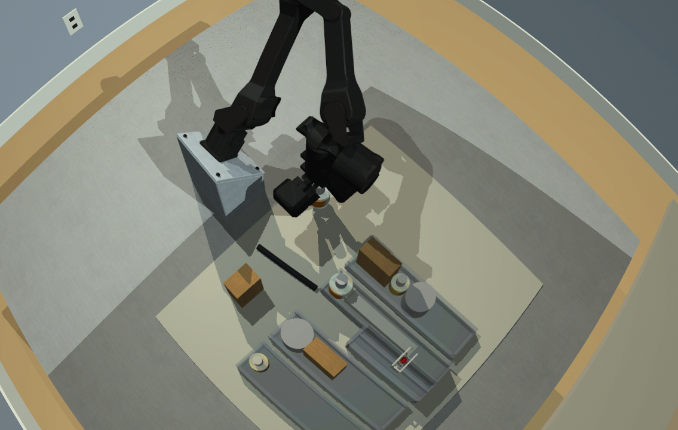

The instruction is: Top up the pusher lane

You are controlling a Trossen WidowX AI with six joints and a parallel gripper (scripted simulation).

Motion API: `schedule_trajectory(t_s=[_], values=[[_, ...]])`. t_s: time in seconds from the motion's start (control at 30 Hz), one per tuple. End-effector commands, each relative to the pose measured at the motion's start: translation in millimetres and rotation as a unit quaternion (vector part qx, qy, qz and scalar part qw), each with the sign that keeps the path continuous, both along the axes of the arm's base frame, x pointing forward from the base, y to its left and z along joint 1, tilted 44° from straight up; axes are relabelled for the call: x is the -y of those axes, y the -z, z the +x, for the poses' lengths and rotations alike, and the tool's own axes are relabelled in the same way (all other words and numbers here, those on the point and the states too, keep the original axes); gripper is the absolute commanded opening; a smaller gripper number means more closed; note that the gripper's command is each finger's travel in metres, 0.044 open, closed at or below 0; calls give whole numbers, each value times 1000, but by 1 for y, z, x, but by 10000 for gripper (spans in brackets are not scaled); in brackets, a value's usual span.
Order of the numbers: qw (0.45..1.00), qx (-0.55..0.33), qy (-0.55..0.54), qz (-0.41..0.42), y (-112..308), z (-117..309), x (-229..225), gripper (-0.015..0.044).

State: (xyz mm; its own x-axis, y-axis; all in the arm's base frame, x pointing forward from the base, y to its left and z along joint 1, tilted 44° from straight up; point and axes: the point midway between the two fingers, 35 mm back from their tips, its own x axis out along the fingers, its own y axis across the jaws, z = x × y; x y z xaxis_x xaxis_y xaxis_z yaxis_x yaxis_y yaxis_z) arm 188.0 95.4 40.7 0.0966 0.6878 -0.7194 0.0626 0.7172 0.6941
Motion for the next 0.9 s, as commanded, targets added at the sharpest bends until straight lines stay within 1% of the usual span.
schedule_trajectory(t_s=[0.0, 0.6, 0.73, 0.87], values=[[1000, 6, 2, -6, -10, 4, 11, 0], [1000, 5, 1, -2, -72, -13, 61, 0], [1000, 5, 1, -1, -74, -13, 63, 0], [1000, 6, 1, -1, -69, -3, 68, 0]])
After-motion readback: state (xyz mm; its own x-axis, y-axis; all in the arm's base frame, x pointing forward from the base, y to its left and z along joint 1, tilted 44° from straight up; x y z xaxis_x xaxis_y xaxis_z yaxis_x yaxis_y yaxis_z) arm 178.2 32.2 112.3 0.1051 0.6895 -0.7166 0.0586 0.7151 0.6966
